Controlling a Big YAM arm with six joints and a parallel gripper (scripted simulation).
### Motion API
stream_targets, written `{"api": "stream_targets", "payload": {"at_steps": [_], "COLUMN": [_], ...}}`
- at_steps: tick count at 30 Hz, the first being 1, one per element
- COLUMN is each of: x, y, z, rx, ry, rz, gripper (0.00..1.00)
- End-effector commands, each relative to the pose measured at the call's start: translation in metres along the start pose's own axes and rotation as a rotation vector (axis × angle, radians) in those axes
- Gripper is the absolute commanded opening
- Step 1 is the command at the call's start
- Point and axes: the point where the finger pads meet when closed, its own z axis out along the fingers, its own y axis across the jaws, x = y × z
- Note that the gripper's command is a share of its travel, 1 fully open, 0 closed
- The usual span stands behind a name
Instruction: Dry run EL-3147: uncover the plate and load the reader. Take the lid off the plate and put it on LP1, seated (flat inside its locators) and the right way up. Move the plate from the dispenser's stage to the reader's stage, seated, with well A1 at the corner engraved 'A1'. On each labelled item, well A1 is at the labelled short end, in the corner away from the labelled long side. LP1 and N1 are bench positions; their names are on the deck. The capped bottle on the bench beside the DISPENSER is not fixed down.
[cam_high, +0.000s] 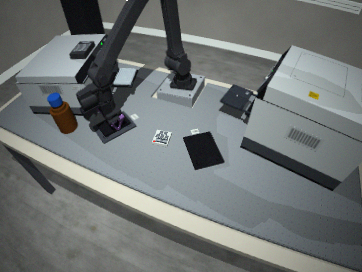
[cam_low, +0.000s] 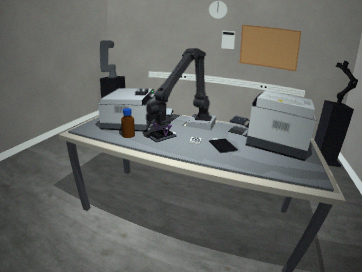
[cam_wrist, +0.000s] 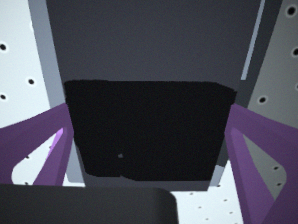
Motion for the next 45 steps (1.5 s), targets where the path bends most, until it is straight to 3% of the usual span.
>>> {"api": "stream_targets", "payload": {"at_steps": [1, 14, 29, 45], "x": [-0.024, -0.027, -0.003, 0.0], "y": [0.004, 0.004, 0.006, 0.006], "z": [-0.022, -0.027, 0.007, 0.012], "rx": [-0.002, -0.003, -0.003, -0.003], "ry": [-0.056, -0.063, -0.001, 0.003], "rz": [0.005, 0.005, 0.001, 0.001], "gripper": [0.85, 0.85, 0.85, 0.85]}}
